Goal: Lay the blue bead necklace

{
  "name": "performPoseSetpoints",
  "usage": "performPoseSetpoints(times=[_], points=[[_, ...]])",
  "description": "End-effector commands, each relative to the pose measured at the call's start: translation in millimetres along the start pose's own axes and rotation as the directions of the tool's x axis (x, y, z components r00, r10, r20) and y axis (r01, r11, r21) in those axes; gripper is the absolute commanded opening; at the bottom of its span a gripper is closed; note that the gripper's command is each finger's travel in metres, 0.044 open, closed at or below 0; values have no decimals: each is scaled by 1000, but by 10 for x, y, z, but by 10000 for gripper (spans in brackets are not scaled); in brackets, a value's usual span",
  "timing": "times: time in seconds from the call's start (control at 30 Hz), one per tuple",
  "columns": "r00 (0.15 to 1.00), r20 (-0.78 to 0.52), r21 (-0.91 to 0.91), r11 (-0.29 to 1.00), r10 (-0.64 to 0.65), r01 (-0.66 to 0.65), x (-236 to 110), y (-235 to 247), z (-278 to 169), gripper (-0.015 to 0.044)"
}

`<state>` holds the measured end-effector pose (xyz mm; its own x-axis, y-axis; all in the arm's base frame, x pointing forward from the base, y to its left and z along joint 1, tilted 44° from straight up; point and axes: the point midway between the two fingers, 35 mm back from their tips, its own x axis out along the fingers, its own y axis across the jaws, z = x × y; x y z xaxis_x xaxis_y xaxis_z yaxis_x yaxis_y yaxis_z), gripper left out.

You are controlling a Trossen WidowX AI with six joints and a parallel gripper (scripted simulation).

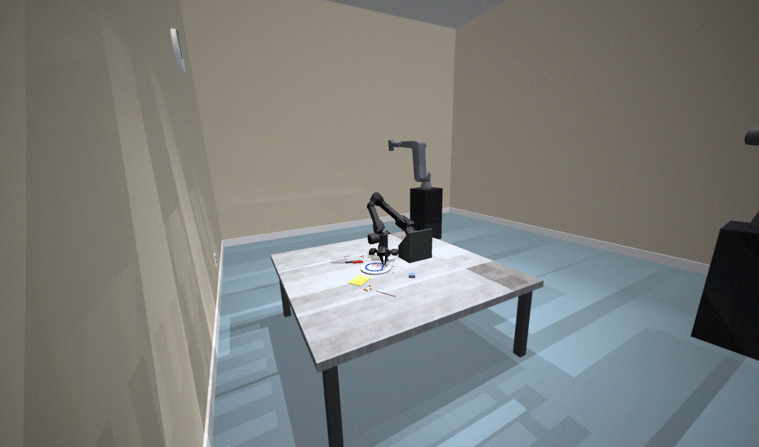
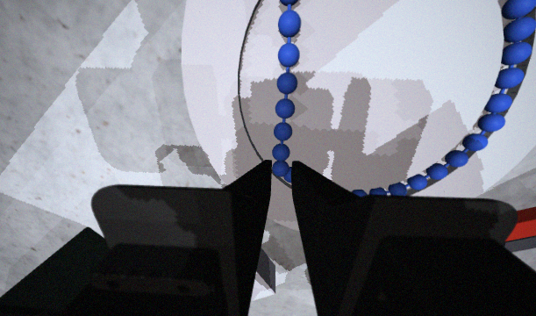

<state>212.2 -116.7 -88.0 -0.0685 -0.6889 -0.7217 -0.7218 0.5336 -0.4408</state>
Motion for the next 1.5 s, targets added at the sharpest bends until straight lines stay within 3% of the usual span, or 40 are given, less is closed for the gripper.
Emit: performPoseSetpoints(times=[0.0, 0.4, 1.0, 1.4, 1.47], points=[[1000, 0, 1, 1000, 0, 0, -3, -3, 1, 131], [1000, -5, -7, 1000, 4, -4, -20, 17, -8, 440], [1000, -7, -8, 1000, 1, -1, -57, 17, -7, 440], [1000, 0, 262, 965, 2, -1, -358, -2, 788, 125], [1000, -1, 279, 960, 1, 0, -382, 6, 836, 120]])
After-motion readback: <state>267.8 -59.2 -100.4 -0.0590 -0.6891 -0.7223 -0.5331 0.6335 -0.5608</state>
